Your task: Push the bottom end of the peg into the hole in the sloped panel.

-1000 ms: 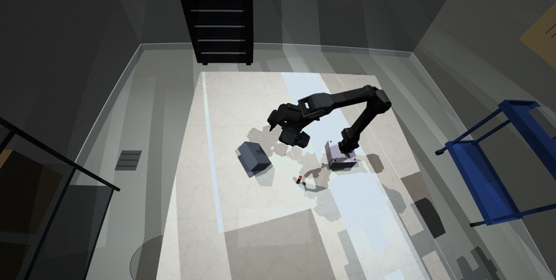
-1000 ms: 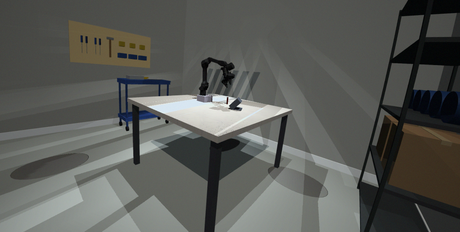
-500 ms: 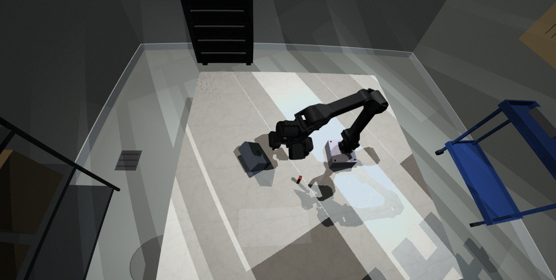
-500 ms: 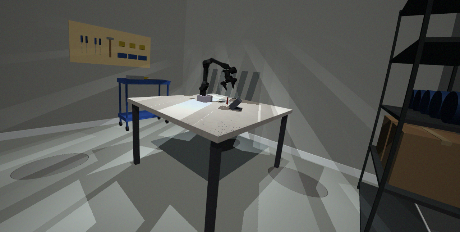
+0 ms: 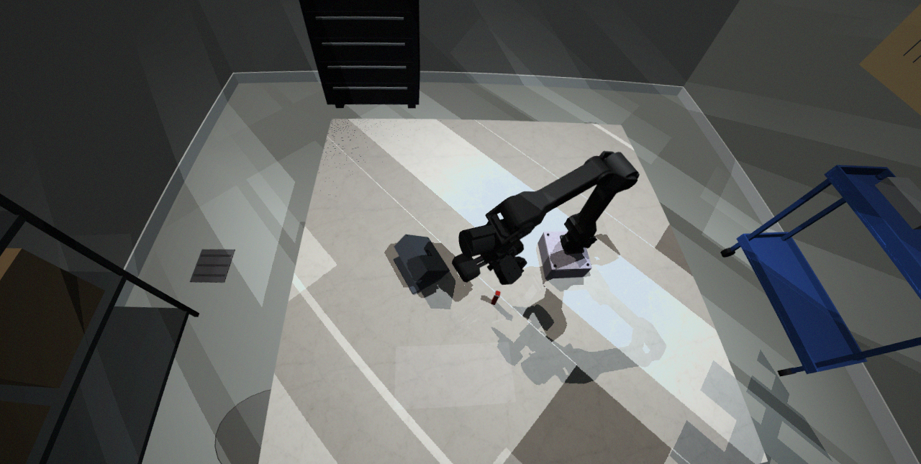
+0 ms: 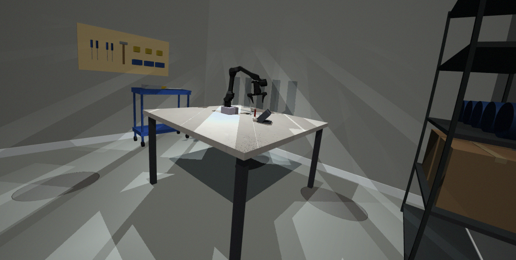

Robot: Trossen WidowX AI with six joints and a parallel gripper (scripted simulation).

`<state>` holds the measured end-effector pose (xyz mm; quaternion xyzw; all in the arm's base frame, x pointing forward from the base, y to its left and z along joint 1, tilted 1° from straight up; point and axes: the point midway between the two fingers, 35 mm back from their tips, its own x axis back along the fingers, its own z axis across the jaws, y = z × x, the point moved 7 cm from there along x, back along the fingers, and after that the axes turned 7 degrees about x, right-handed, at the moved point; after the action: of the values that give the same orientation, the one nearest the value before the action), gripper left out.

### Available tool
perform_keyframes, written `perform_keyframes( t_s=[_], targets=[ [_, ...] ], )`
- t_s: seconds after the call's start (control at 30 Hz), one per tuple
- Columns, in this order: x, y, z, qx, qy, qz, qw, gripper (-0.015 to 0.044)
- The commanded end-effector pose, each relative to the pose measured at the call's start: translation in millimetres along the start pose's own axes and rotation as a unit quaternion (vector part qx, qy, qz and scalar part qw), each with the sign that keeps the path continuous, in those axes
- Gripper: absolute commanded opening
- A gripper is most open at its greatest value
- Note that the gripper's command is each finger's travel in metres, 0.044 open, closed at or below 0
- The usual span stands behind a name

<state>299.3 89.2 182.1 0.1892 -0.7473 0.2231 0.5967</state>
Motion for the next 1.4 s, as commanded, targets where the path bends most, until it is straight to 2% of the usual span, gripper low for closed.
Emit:
perform_keyframes(
  t_s=[0.0, 0.6, 1.37],
  targets=[
    [-10.0, 14.4, 1.2, 0.075, 0.019, -0.020, 0.997, 0.0440],
    [-34.5, 60.5, 10.0, 0.342, 0.057, -0.087, 0.934, 0.0440],
    [-57.2, 64.5, 12.0, 0.350, 0.058, -0.089, 0.931, 0.0440]
  ],
)
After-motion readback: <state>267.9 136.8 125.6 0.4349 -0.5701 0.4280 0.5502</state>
